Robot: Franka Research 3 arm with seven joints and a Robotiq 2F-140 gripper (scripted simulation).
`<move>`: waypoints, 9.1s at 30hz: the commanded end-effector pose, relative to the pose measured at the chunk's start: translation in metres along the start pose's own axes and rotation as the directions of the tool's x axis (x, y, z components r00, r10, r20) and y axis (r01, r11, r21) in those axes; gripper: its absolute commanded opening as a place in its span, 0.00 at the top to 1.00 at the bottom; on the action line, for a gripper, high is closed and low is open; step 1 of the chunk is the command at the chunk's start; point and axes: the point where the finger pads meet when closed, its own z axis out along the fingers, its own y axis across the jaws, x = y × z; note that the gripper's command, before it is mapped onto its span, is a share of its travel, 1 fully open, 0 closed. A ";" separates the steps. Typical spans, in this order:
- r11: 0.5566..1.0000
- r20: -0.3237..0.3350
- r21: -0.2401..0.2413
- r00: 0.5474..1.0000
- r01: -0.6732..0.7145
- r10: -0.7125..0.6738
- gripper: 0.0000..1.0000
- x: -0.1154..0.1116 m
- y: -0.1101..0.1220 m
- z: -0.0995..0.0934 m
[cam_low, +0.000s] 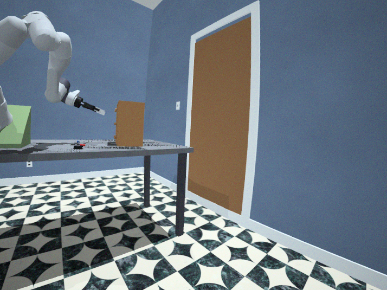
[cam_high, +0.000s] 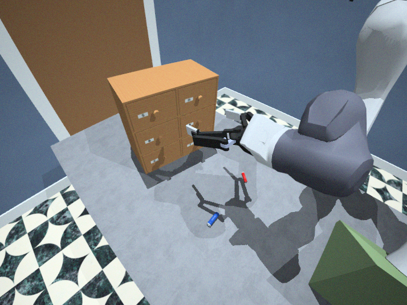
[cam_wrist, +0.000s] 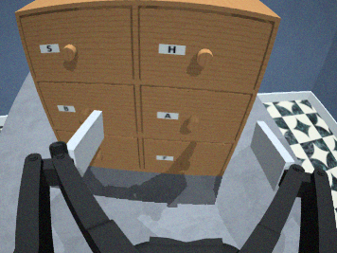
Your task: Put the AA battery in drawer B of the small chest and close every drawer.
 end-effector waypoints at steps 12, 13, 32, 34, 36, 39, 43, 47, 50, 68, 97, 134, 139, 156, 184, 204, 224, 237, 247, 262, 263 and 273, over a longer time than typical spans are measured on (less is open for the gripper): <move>1.000 0.001 0.000 1.000 -0.004 0.004 0.00 -0.001 0.000 -0.001; 1.000 0.004 0.000 1.000 -0.004 0.004 0.00 0.000 0.000 -0.001; 1.000 0.227 -0.001 0.974 -0.004 0.004 0.00 0.010 0.000 -0.025; 1.000 0.274 -0.001 0.962 -0.004 0.004 0.00 0.013 0.000 -0.030; 1.000 0.323 -0.001 0.946 -0.004 0.004 0.00 0.015 0.000 -0.035; 1.000 0.401 -0.001 0.916 -0.004 0.004 0.00 0.019 0.000 -0.044; 1.000 0.480 -0.001 0.877 -0.004 0.004 0.00 0.023 0.000 -0.054; 1.000 0.560 -0.001 0.829 -0.004 0.004 0.00 0.028 0.000 -0.064; 1.000 0.639 -0.001 0.769 -0.004 0.003 0.00 0.033 0.000 -0.074; 1.000 0.894 -0.001 0.447 -0.004 0.002 0.00 0.053 0.000 -0.118; 1.000 0.939 0.000 0.344 -0.004 0.002 0.00 0.058 0.000 -0.130; 1.000 0.938 -0.011 0.348 -0.008 0.013 0.00 0.055 -0.009 -0.126; 1.000 0.938 -0.008 0.347 -0.007 0.010 0.00 0.045 -0.044 -0.116; 1.000 0.939 0.000 0.344 -0.004 0.002 0.00 0.013 -0.155 -0.086; 1.000 0.915 0.000 0.403 -0.004 0.002 0.00 0.010 -0.157 -0.080; 1.000 0.758 -0.001 0.653 -0.004 0.003 0.00 -0.001 -0.157 -0.055; 1.000 0.220 -0.001 0.975 -0.004 0.004 0.00 -0.025 -0.157 -0.002; 1.000 -0.130 -0.001 0.992 -0.004 0.004 0.00 -0.039 -0.157 0.027; 1.000 -0.271 -0.001 0.962 -0.004 0.004 0.00 -0.044 -0.157 0.039; 1.000 -0.343 0.000 0.939 -0.004 0.004 0.00 -0.047 -0.157 0.045; 1.000 -0.343 0.000 0.939 -0.004 0.004 0.00 -0.047 -0.157 0.045; 1.000 -0.344 0.000 0.939 -0.004 0.004 0.00 -0.047 -0.157 0.045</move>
